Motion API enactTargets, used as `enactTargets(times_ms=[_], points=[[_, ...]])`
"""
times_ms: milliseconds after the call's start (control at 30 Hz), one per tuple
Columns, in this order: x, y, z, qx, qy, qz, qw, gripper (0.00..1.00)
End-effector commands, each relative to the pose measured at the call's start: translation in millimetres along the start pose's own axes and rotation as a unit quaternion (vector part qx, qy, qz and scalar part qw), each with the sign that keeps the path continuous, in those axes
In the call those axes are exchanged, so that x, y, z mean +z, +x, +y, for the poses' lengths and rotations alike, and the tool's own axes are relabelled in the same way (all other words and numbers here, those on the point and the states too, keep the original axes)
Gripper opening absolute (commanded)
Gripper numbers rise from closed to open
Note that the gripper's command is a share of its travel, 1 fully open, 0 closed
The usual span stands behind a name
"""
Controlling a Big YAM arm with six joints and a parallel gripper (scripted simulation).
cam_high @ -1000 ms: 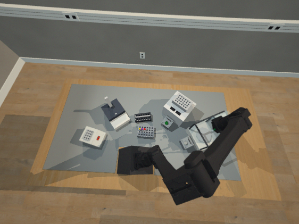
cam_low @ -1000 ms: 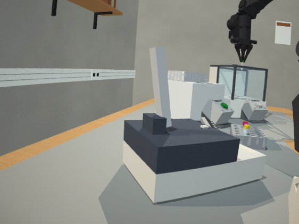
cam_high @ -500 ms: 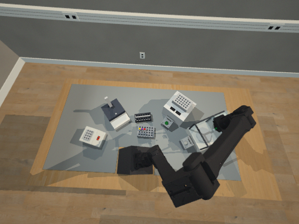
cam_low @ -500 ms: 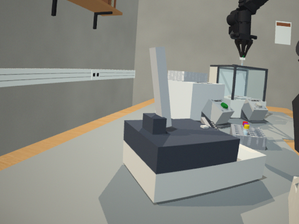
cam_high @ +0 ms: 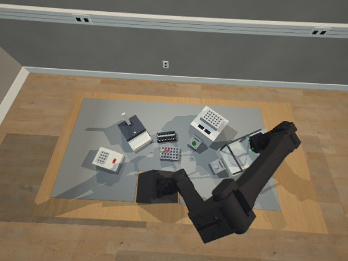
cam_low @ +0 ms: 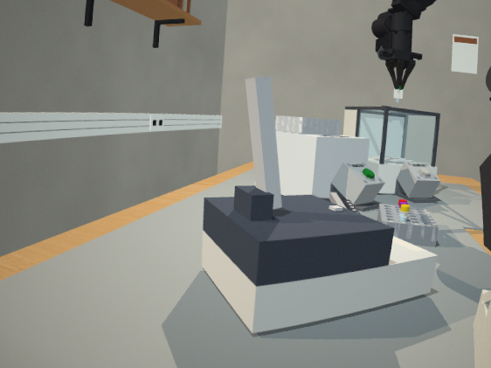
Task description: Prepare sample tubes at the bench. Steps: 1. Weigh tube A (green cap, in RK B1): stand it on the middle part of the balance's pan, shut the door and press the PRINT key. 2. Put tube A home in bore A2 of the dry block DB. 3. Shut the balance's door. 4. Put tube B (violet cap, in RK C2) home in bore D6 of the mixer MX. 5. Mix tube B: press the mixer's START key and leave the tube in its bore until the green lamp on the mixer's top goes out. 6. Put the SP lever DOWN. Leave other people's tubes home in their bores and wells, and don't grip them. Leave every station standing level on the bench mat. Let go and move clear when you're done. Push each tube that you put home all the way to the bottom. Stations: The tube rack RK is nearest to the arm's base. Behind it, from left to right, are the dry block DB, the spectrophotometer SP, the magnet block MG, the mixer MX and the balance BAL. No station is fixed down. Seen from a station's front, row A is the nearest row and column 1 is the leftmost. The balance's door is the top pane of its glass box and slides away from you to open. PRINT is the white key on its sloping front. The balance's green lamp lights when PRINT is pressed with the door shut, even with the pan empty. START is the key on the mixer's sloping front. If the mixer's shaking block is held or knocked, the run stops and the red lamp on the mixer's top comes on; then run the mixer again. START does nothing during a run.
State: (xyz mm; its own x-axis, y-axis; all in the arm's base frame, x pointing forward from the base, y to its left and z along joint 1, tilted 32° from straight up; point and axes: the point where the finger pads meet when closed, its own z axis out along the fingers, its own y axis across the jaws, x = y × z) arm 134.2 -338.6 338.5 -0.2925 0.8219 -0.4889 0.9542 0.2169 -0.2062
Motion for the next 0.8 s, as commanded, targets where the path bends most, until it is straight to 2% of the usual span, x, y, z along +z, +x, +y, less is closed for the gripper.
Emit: enactTargets(times_ms=[0,100,133,233,300,367,433,467,500,533,633,667,733,767], points=[[-13.4,-10,-2,0.005,-0.002,-0.014,1.000,0.09],[-13.4,-10,-2,0.005,-0.002,-0.014,1.000,0.09],[-38.6,-27,1,-0.002,-0.016,-0.057,0.998,0.09],[-59.0,-42,7,-0.017,-0.032,-0.098,0.995,0.09],[-54.9,-48,15,-0.026,-0.025,-0.071,0.997,0.09],[-56.1,-49,15,-0.024,-0.025,-0.071,0.997,0.09],[-50.8,-49,33,-0.056,-0.041,-0.062,0.996,0.09],[-46.0,-47,41,-0.072,-0.047,-0.056,0.995,0.09],[-24.0,-29,52,-0.083,-0.043,-0.031,0.995,0.09],[-22.0,-35,61,-0.068,-0.043,-0.042,0.996,0.09],[-20.0,-35,65,-0.068,-0.043,-0.043,0.996,0.09],[-36.5,-50,72,-0.085,-0.057,-0.061,0.993,0.09],[-34.7,-51,88,-0.114,-0.069,-0.057,0.989,0.09],[-23.9,-42,97,-0.121,-0.067,-0.046,0.989,0.09]])
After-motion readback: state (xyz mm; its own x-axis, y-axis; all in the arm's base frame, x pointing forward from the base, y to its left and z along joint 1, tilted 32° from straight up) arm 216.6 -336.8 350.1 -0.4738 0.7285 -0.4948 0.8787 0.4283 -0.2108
